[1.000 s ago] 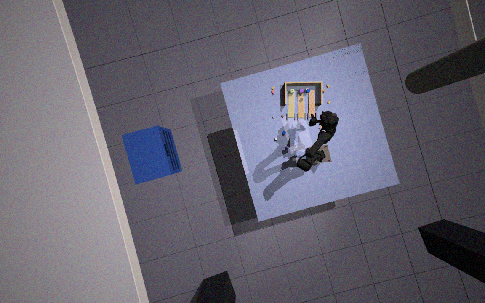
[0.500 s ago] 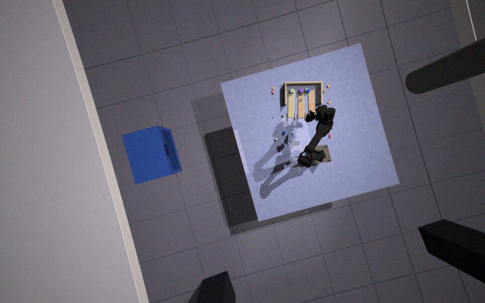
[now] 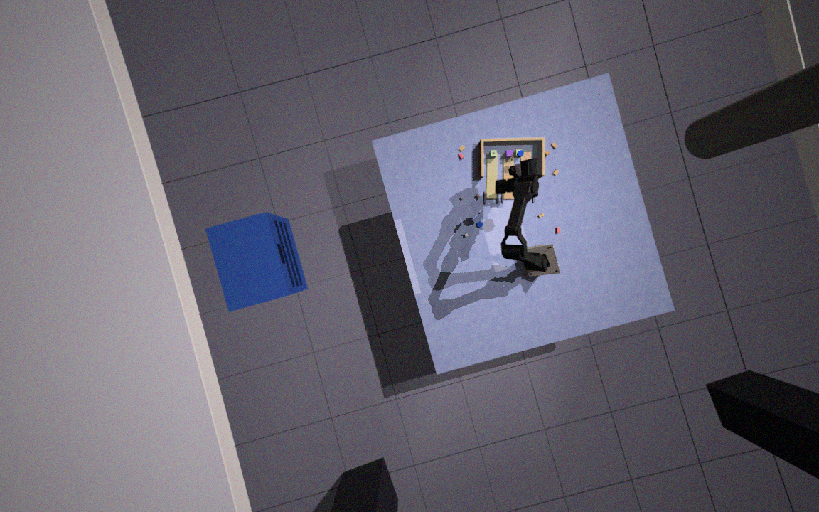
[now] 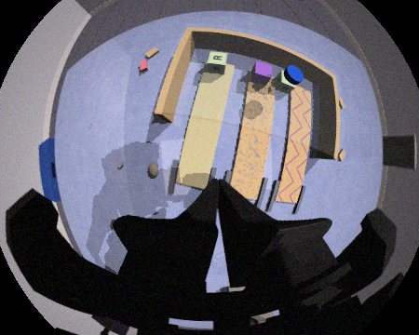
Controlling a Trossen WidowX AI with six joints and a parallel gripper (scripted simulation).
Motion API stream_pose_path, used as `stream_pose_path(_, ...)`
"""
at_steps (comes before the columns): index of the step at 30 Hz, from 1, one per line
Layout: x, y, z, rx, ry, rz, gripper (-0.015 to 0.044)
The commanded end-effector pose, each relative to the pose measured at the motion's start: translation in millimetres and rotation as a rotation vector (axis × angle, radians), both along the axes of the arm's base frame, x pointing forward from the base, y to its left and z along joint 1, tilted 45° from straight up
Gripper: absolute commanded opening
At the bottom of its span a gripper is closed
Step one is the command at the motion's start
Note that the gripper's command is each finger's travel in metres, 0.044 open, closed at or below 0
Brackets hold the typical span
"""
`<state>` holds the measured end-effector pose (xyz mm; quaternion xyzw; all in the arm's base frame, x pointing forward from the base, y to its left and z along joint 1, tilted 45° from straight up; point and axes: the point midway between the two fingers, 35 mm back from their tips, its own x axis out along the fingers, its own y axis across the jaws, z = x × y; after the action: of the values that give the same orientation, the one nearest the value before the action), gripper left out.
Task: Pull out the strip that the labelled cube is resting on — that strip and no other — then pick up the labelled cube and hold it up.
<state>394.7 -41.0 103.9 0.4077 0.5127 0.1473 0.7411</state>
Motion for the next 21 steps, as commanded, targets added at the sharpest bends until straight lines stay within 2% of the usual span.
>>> stream_pose_path(1,11,53,0,0.033,0.292,0.138,0.0)
stream_pose_path(21,15,64,-8,0.035,0.32,0.148,0.0)
